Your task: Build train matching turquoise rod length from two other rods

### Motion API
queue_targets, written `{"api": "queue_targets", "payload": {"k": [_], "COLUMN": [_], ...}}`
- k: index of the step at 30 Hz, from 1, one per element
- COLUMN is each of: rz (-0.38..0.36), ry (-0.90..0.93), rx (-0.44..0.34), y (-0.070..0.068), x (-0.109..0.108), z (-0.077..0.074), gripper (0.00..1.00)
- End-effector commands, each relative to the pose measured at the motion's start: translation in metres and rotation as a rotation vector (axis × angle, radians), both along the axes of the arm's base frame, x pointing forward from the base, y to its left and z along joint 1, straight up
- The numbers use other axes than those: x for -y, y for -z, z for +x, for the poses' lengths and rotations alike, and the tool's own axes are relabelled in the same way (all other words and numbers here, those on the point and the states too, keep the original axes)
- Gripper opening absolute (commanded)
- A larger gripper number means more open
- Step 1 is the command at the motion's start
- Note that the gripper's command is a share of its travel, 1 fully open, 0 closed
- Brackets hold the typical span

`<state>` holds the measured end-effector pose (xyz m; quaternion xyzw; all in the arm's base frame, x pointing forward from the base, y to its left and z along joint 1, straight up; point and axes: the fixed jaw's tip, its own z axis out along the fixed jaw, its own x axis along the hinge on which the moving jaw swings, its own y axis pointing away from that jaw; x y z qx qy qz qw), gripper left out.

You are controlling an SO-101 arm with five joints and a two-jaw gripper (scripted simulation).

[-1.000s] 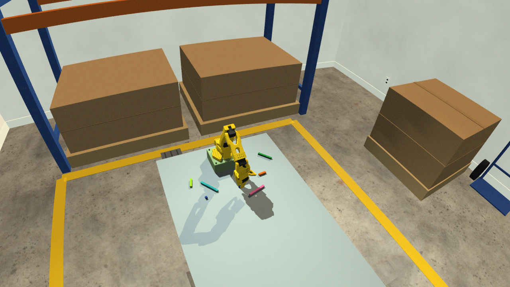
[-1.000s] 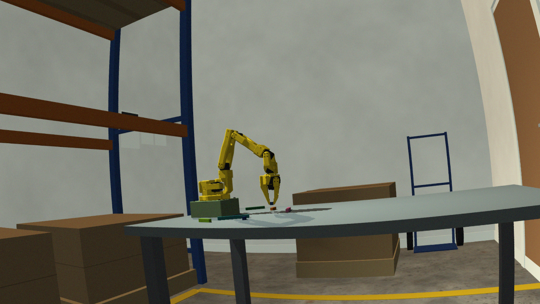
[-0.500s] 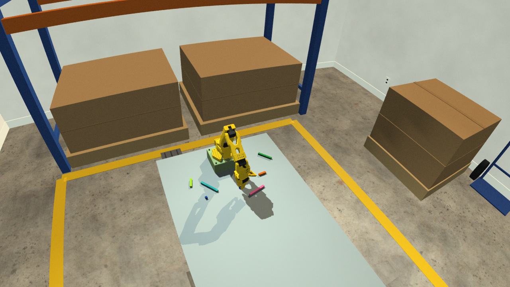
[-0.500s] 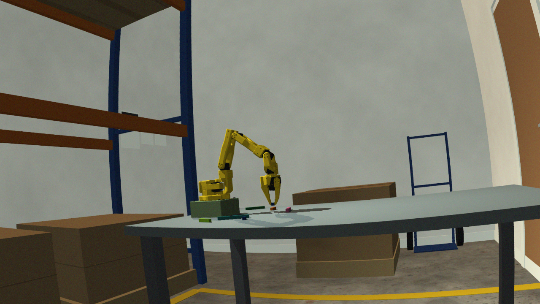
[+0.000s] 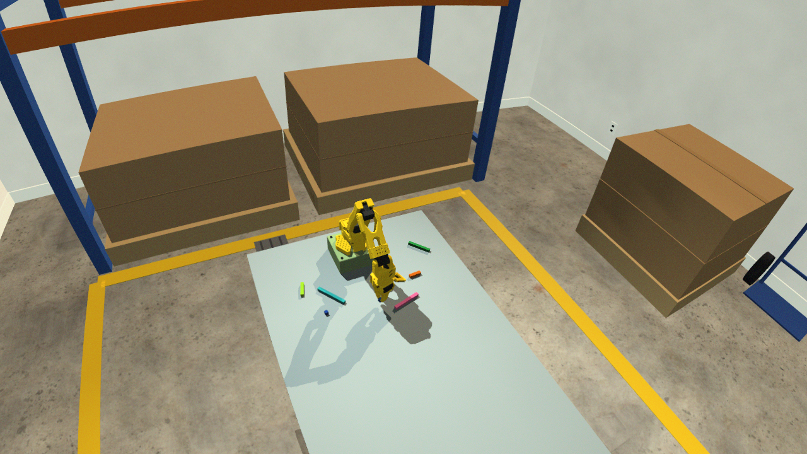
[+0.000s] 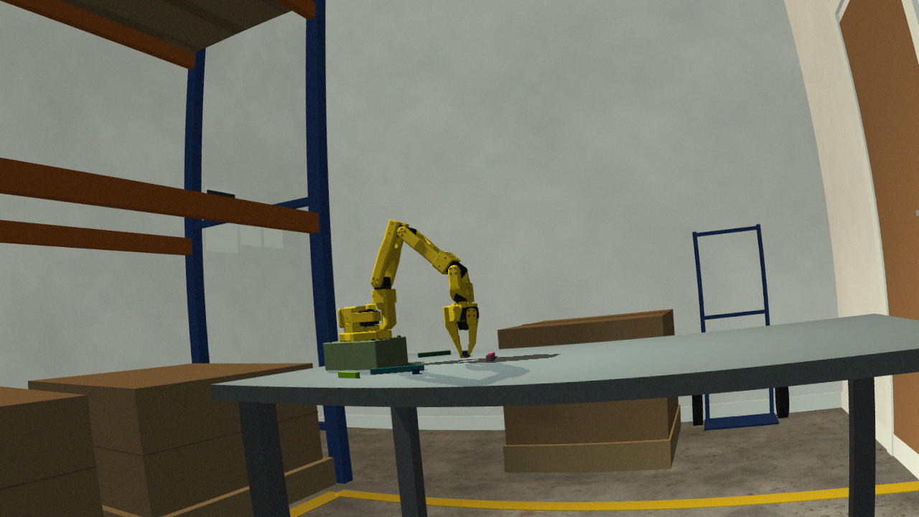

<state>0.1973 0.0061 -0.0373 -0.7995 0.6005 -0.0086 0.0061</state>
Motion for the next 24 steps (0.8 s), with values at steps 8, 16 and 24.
{"api": "queue_targets", "payload": {"k": [8, 16, 24], "rz": [-0.001, -0.001, -0.001], "ry": [-0.002, -0.002, -0.002], "rx": [-0.049, -0.049, -0.049], "y": [0.0090, 0.0090, 0.0090], "x": [-0.0015, -0.0015, -0.0015], "z": [-0.0092, -0.0092, -0.0092], "gripper": [0.00, 0.00, 0.00]}}
